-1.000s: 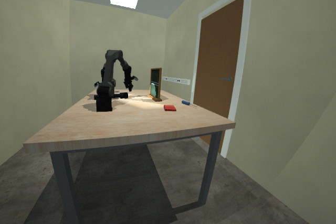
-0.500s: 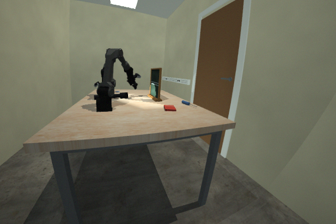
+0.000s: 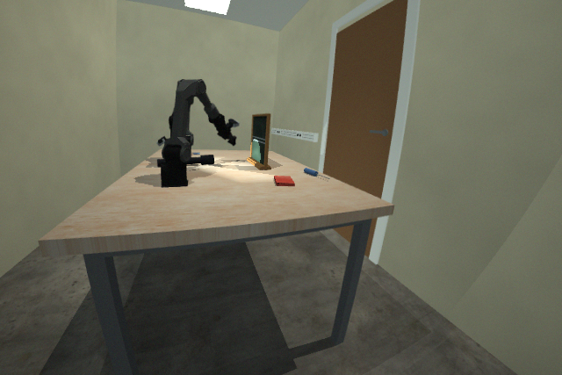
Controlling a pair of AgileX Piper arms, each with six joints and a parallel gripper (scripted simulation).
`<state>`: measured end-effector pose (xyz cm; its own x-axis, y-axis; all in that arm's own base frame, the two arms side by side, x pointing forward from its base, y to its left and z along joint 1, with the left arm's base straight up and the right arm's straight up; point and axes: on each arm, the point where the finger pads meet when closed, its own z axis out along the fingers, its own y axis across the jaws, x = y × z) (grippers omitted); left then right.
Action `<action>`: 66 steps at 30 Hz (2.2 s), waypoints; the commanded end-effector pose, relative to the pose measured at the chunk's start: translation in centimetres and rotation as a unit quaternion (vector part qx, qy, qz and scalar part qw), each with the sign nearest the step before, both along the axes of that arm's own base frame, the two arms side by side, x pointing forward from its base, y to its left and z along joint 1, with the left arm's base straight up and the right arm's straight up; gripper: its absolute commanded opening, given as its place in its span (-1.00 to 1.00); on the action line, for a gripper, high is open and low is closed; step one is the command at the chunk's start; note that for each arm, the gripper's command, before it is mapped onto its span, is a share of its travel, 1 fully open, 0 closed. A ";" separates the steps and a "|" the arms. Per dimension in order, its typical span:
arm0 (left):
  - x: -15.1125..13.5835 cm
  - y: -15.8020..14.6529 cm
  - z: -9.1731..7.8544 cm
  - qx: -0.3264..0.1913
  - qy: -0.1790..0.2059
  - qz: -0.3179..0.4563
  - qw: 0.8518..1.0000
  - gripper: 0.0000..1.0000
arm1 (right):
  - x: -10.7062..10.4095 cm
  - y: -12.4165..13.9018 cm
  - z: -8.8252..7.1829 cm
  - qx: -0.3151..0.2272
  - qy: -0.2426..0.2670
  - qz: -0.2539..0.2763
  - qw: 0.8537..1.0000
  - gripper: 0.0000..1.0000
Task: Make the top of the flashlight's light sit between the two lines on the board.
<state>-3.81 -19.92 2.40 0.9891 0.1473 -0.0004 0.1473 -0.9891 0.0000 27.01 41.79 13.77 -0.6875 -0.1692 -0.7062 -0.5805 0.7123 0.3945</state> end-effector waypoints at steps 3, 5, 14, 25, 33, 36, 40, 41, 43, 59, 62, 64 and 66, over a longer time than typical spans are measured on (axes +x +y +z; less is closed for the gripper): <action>0.0 0.0 0.0 -0.001 0.000 0.000 1.000 -0.25 | 0.5 -0.1 0.5 0.007 -0.019 0.002 1.000 1.00; 0.0 0.0 0.0 -0.001 0.000 0.000 1.000 -0.25 | 0.6 -0.2 0.5 0.007 -0.020 0.001 1.000 1.00; 0.0 0.0 0.0 -0.001 0.000 0.000 1.000 -0.25 | 1.0 -0.5 0.8 0.009 -0.032 -0.002 0.999 1.00; 0.0 0.0 0.0 -0.001 0.000 0.000 1.000 -0.25 | 1.7 -0.9 1.3 0.016 -0.052 -0.006 0.998 1.00; 0.0 0.0 0.0 -0.001 0.000 0.000 1.000 -0.25 | 2.6 -1.5 2.1 0.024 -0.082 -0.013 0.996 1.00; 0.0 0.0 0.0 -0.001 0.000 0.000 1.000 -0.25 | 3.4 -2.0 2.7 0.029 -0.109 -0.020 0.993 1.00; 0.0 0.0 0.0 -0.001 0.000 0.000 1.000 -0.25 | 4.3 -2.7 3.6 0.035 -0.144 -0.028 0.988 1.00; 0.0 0.0 0.0 -0.001 0.000 0.000 1.000 -0.25 | 4.2 -2.7 3.5 0.034 -0.141 -0.029 0.989 1.00; 0.0 0.0 0.0 -0.001 0.000 0.000 1.000 -0.25 | 4.6 -3.1 3.8 0.036 -0.152 -0.033 0.987 1.00; 0.0 0.0 0.0 -0.001 0.000 0.000 1.000 -0.25 | 9.0 -10.1 9.2 0.022 -0.354 -0.117 0.928 1.00; 0.0 0.0 0.0 -0.001 0.000 0.000 1.000 -0.25 | 9.0 -10.2 9.3 0.021 -0.358 -0.117 0.926 1.00; 0.0 0.0 0.0 -0.001 0.000 0.000 1.000 -0.25 | 9.0 -10.2 9.3 0.021 -0.359 -0.115 0.926 1.00; 0.0 0.0 0.0 -0.001 0.000 0.000 1.000 -0.25 | 9.0 -10.3 9.4 0.023 -0.361 -0.116 0.925 1.00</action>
<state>-3.81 -19.92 2.40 0.9891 0.1473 -0.0004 0.1473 -0.9891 0.0000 35.99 31.55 23.02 -0.0540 -0.0381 -0.9978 -0.5375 0.8433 -0.0031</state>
